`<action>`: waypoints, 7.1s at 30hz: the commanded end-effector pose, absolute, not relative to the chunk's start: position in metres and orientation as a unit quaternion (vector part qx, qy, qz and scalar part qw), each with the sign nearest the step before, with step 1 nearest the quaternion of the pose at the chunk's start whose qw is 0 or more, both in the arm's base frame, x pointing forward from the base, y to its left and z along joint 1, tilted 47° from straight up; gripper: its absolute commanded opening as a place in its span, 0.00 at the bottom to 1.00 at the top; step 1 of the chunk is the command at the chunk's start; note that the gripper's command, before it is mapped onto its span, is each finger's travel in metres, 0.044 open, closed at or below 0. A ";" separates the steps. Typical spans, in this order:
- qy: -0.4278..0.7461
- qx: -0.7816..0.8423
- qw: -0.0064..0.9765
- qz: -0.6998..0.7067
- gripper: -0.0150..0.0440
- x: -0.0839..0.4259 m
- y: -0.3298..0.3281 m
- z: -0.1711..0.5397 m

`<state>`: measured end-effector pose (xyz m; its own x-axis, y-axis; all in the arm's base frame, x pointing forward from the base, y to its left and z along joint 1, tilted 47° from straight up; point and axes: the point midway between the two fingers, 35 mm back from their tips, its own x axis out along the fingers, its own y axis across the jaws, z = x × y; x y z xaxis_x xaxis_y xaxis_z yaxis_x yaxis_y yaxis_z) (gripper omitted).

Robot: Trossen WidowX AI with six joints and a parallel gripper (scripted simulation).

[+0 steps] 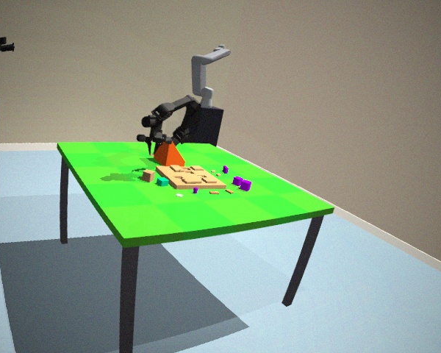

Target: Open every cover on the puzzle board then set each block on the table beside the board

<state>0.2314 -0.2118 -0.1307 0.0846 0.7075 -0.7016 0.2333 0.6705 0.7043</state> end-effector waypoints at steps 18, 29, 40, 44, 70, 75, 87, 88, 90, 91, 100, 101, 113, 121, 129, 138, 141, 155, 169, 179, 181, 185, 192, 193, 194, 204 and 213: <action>0.653 0.360 0.639 0.189 0.39 0.236 -0.188 -0.158; 0.653 0.361 0.639 0.189 0.39 0.238 -0.175 -0.171; 0.653 0.361 0.639 0.190 0.39 0.239 -0.162 -0.183; 0.652 0.361 0.639 0.190 0.39 0.239 -0.157 -0.188; 0.652 0.362 0.638 0.192 0.39 0.238 -0.131 -0.208; 0.651 0.358 0.641 0.191 0.57 0.240 -0.134 -0.206; 0.651 0.358 0.641 0.191 1.00 0.240 -0.140 -0.201; 0.652 0.358 0.641 0.191 1.00 0.240 -0.142 -0.199; 0.652 0.358 0.641 0.191 1.00 0.240 -0.147 -0.195; 0.652 0.358 0.641 0.190 1.00 0.239 -0.149 -0.193; 0.652 0.359 0.640 0.190 1.00 0.237 -0.171 -0.173; 0.653 0.359 0.640 0.190 1.00 0.236 -0.173 -0.171; 0.652 0.353 0.642 0.196 0.87 0.234 -0.188 -0.151; 0.635 0.275 0.675 0.256 0.51 0.257 -0.174 -0.125; 0.599 0.186 0.706 0.328 0.25 0.282 -0.152 -0.093; 0.545 0.084 0.728 0.407 0.25 0.304 -0.121 -0.058; 0.525 0.050 0.732 0.432 0.25 0.311 -0.110 -0.046; 0.406 -0.109 0.727 0.543 0.25 0.328 -0.052 0.008; 0.292 -0.225 0.698 0.614 0.25 0.334 -0.004 0.048; 0.292 -0.225 0.698 0.614 0.25 0.337 0.021 0.025; 0.292 -0.224 0.698 0.614 0.25 0.336 0.028 0.019; 0.291 -0.224 0.699 0.614 0.25 0.335 0.033 0.014; 0.291 -0.224 0.699 0.614 0.25 0.336 0.037 0.011; 0.291 -0.224 0.699 0.614 0.25 0.336 0.037 0.010; 0.291 -0.224 0.699 0.614 0.25 0.336 0.038 0.009; 0.291 -0.224 0.699 0.614 0.25 0.336 0.043 0.005; 0.291 -0.224 0.699 0.614 0.25 0.341 0.050 0.011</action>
